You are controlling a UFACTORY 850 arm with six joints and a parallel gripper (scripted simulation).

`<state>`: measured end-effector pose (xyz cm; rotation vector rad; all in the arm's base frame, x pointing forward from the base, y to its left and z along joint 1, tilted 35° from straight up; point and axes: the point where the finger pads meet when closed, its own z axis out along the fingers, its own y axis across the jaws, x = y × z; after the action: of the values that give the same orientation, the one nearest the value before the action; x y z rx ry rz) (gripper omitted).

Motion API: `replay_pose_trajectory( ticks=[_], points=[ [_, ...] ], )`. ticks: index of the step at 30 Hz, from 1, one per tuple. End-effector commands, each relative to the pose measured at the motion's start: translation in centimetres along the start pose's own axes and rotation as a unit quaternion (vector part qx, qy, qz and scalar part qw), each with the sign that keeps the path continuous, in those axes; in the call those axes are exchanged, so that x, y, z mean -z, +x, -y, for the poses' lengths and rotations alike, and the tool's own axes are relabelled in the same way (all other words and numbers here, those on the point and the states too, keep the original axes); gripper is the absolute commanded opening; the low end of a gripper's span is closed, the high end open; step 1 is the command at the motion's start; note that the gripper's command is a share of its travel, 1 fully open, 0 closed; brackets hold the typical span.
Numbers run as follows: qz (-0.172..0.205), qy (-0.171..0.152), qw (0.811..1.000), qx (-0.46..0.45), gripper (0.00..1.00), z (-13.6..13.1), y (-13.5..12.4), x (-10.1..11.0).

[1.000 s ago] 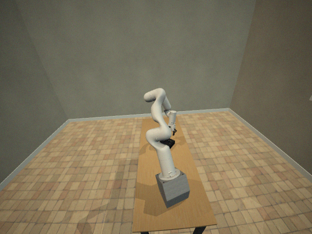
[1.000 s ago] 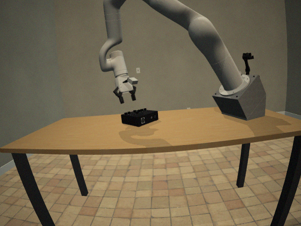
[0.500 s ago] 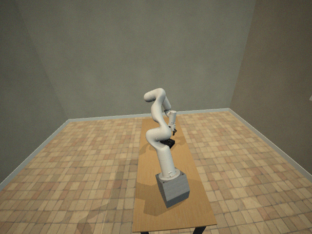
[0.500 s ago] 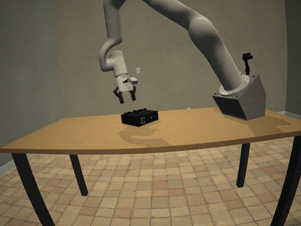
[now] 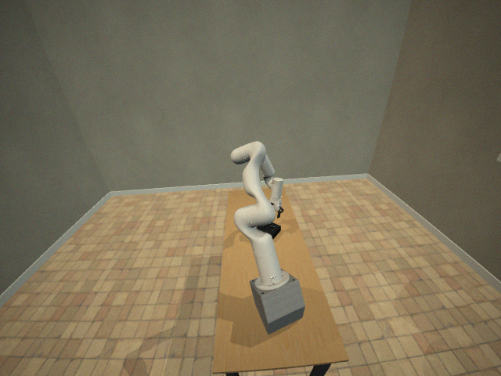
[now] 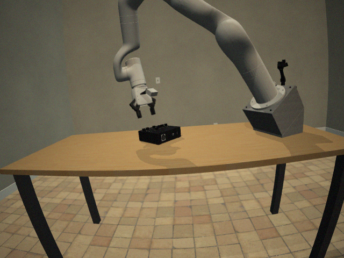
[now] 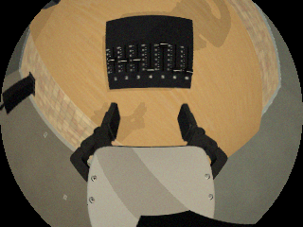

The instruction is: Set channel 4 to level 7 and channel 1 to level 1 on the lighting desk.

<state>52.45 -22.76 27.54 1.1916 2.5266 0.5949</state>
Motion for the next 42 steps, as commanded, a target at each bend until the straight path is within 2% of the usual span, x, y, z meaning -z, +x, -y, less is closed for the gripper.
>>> replay_pose_trajectory(
  ticks=[1, 2, 4, 5, 6, 7, 8, 10, 14, 27, 30, 32, 34, 36, 38, 39, 40, 42],
  points=[
    [0.012, -0.005, 0.999, -0.037, 1.0, -0.3, 0.8, 0.7],
    [0.012, -0.005, 0.999, -0.037, 1.0, -0.3, 0.8, 0.7],
    [0.038, -0.019, 0.99, -0.136, 1.0, -0.6, 3.2, 2.1],
    [0.046, -0.025, 0.985, -0.167, 1.0, -0.6, 4.8, 2.8],
    [0.05, -0.027, 0.982, -0.182, 1.0, -0.6, 4.8, 2.8],
    [0.054, -0.031, 0.976, -0.206, 1.0, -0.3, 6.4, 3.5],
    [0.061, -0.036, 0.97, -0.234, 1.0, -0.3, 6.4, 3.5],
    [0.069, -0.046, 0.954, -0.289, 1.0, 0.4, 9.1, 4.4],
    [0.096, -0.063, 0.913, -0.392, 1.0, 0.8, 10.2, 4.7],
    [0.097, -0.064, 0.91, -0.397, 1.0, 0.8, 10.2, 4.7],
    [0.095, -0.066, 0.901, -0.419, 1.0, 0.9, 10.2, 4.5],
    [0.091, -0.07, 0.884, -0.454, 1.0, 1.1, 10.1, 4.2],
    [0.085, -0.076, 0.855, -0.507, 1.0, 1.3, 10.1, 3.7],
    [0.085, -0.076, 0.855, -0.507, 1.0, 1.3, 10.1, 3.7],
    [0.076, -0.083, 0.811, -0.574, 1.0, 1.6, 10.0, 3.1],
    [0.071, -0.087, 0.783, -0.612, 1.0, 1.9, 10.0, 2.8],
    [0.07, -0.089, 0.773, -0.625, 1.0, 2.1, 9.9, 2.4],
    [0.064, -0.094, 0.736, -0.667, 1.0, 2.6, 9.8, 1.5]
  ],
)
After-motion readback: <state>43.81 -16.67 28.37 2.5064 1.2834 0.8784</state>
